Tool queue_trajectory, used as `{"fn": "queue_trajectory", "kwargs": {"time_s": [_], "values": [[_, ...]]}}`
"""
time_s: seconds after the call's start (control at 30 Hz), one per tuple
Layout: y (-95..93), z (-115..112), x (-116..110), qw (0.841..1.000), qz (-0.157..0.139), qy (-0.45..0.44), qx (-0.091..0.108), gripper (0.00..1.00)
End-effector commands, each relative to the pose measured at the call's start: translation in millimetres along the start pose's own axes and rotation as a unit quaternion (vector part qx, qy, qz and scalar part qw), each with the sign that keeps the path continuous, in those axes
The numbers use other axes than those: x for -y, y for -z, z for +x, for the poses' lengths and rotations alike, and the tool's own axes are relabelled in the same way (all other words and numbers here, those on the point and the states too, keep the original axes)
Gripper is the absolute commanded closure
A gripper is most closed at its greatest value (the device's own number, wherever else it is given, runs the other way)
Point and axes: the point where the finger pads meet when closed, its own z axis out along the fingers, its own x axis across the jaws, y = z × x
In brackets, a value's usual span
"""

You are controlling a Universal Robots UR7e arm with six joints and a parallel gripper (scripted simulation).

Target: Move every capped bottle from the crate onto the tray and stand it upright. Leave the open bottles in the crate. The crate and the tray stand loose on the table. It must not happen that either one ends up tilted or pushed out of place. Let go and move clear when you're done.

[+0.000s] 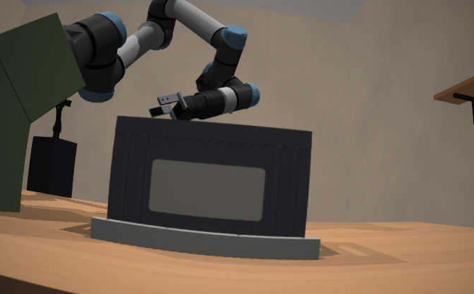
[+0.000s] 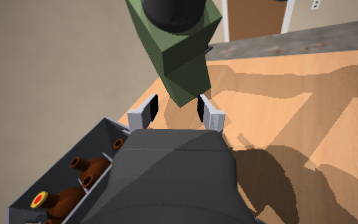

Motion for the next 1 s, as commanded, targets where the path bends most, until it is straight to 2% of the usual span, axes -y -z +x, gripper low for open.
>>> {"fn": "queue_trajectory", "kwargs": {"time_s": [0.0,0.53,0.97], "values": [[0.2,-0.1,0.1,1.0,0.0,0.0,0.0,0.0],[0.2,-0.1,0.1,1.0,0.0,0.0,0.0,0.0],[6.7,-5.5,13.6,1.0,0.0,0.0,0.0,0.0]]}}
